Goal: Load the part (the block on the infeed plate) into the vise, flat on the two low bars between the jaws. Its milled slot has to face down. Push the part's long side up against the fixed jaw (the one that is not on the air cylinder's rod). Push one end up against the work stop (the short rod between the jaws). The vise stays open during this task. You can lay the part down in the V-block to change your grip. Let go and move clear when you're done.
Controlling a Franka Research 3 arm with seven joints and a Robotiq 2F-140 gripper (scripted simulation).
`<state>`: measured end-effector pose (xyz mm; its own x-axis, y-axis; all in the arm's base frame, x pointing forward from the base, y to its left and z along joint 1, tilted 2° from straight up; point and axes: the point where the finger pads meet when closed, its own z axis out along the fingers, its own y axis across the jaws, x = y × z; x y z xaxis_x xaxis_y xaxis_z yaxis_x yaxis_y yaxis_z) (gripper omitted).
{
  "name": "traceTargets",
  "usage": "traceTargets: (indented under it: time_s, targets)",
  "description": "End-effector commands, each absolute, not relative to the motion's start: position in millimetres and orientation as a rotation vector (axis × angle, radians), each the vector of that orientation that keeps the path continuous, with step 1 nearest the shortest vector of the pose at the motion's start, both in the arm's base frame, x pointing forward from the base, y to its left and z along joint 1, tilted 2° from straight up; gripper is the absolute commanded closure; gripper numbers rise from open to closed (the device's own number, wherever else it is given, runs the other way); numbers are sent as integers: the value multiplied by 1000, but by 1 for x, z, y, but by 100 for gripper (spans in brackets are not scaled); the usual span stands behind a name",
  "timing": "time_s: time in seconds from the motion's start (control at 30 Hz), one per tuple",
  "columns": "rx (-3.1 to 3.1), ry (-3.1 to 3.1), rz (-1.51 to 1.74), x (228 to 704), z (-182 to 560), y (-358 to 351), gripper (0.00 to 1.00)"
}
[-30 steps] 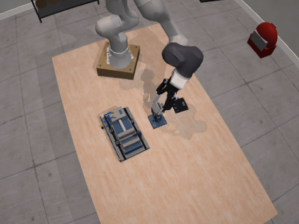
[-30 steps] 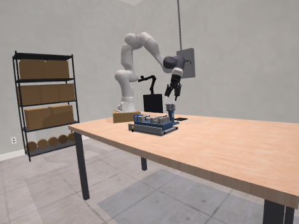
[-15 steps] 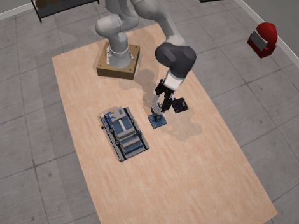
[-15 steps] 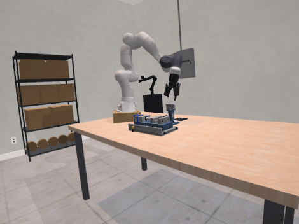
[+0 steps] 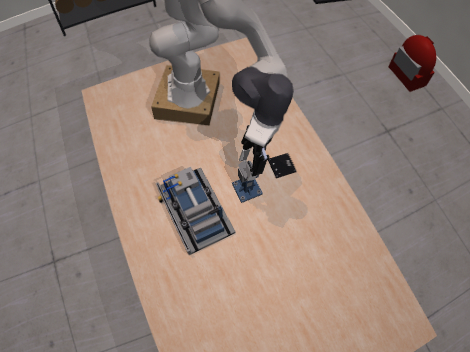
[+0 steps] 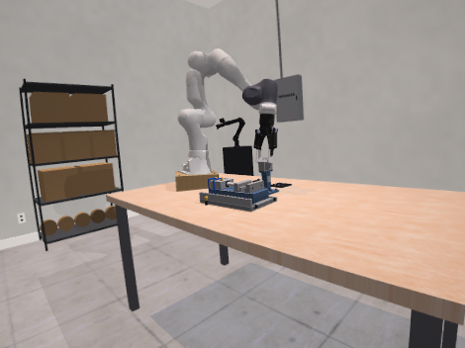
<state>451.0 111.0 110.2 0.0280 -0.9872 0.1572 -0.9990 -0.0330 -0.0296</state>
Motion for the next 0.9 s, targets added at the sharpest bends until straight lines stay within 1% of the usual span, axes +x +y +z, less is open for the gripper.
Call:
traceTargets:
  time_s: [0.0,0.87]
  targets:
    - [2306,-2063,129,454,111,113,49]
    - [2450,-2185,-218,455,110,106,49]
